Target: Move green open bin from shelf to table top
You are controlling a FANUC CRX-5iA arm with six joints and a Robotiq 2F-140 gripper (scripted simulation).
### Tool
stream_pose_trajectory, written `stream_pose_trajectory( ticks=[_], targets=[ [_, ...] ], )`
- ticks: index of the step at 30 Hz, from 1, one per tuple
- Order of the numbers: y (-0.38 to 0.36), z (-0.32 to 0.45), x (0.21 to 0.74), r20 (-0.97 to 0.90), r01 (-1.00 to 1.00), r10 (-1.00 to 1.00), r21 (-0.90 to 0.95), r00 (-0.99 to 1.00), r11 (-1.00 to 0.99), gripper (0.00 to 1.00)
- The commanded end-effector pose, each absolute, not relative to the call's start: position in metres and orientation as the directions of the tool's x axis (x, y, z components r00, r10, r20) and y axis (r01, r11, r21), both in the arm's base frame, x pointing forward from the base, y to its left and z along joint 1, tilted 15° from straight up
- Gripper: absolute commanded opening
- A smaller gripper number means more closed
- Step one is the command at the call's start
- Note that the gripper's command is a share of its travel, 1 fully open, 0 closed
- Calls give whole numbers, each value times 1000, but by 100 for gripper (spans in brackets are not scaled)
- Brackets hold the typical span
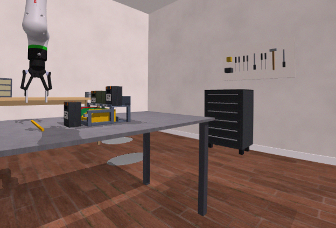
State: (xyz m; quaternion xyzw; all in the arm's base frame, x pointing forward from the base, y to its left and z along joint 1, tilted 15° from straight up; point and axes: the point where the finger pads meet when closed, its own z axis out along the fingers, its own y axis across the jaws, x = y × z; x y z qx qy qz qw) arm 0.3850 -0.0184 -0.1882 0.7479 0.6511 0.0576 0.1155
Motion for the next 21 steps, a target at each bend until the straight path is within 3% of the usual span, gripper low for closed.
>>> stream_pose_trajectory(
  ticks=[1,21],
  targets=[
    [-18,-188,385,-52,960,988,251,142,-125,57],
    [-19,-188,385,-34,959,990,256,138,-125,57]
  ],
)
